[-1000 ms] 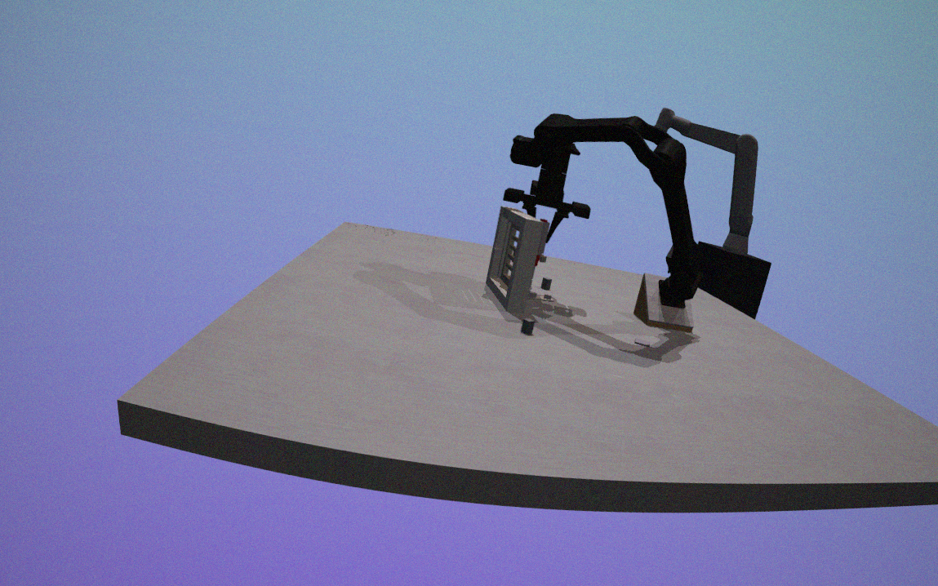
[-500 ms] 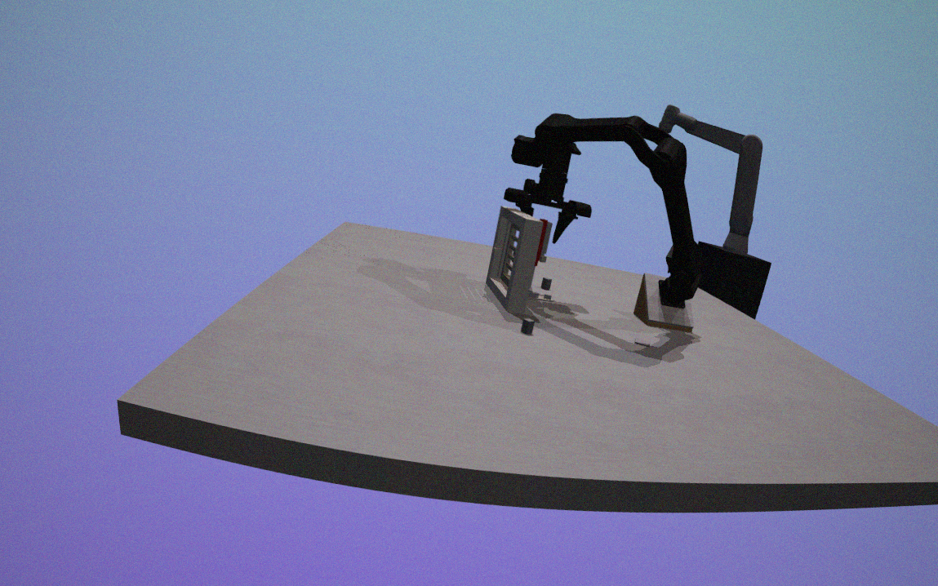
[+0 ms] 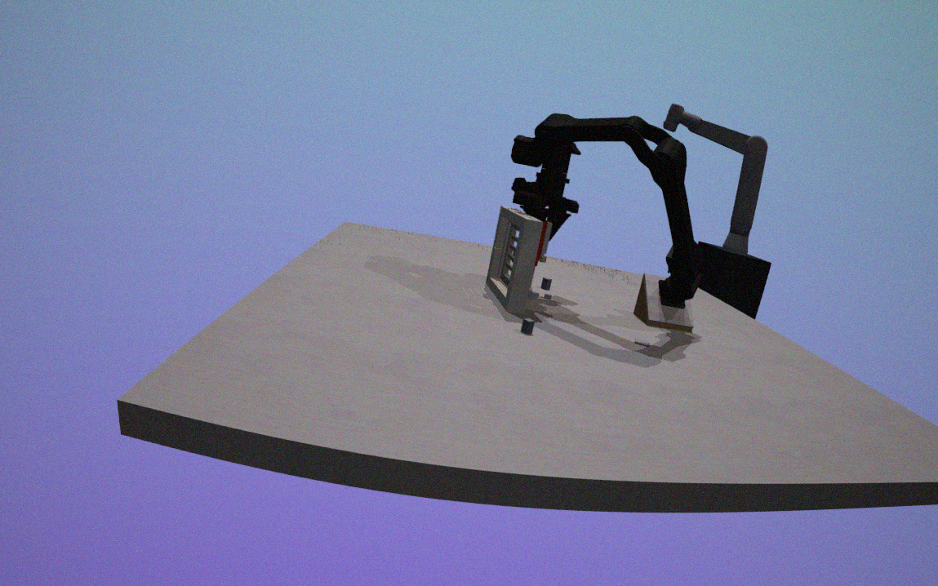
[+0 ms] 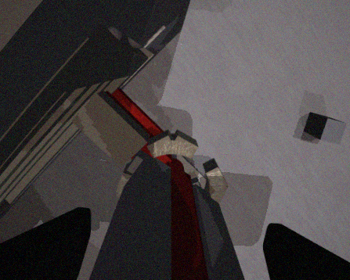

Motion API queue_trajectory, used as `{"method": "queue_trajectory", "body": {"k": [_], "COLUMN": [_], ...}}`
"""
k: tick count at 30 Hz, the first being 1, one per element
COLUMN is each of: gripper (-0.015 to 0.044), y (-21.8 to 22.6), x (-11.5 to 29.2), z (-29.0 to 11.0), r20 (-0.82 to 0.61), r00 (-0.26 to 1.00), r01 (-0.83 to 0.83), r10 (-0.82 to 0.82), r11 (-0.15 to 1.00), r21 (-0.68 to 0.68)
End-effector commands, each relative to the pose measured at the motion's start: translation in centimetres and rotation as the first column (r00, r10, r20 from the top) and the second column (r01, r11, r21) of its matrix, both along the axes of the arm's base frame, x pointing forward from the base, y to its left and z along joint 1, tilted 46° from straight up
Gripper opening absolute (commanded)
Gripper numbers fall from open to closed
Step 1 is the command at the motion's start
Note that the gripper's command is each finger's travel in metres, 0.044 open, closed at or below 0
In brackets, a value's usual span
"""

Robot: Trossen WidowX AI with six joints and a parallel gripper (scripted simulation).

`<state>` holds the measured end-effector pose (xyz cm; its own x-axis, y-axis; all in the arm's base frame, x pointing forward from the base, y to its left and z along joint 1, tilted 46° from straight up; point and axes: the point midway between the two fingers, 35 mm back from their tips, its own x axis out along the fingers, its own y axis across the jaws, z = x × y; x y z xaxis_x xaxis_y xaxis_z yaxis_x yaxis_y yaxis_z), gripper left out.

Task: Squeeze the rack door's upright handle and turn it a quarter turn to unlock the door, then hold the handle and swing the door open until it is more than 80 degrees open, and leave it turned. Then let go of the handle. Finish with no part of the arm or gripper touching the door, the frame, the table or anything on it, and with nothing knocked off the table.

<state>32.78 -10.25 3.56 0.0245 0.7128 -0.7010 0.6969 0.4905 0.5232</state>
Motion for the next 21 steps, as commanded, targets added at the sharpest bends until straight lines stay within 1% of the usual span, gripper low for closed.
{"method": "queue_trajectory", "body": {"k": [1, 5, 10, 15, 21], "gripper": [0.0294, 0.0294, 0.0294, 0.0294, 0.0294], "y": [0.23, 0.23, 0.23, 0.23, 0.24], "x": [0.17, 0.17, 0.17, 0.17, 0.17], "z": [0.03, 0.03, 0.03, 0.03, 0.03], "r20": [0.120, 0.256, 0.409, 0.537, 0.645], "r00": [0.986, 0.933, 0.817, 0.651, 0.400], "r01": [-0.118, -0.250, -0.401, -0.526, -0.632], "r10": [0.118, 0.252, 0.406, 0.537, 0.651], "r11": [0.993, 0.967, 0.910, 0.829, 0.706], "r21": [-0.008, -0.039, -0.103, -0.191, -0.320]}}
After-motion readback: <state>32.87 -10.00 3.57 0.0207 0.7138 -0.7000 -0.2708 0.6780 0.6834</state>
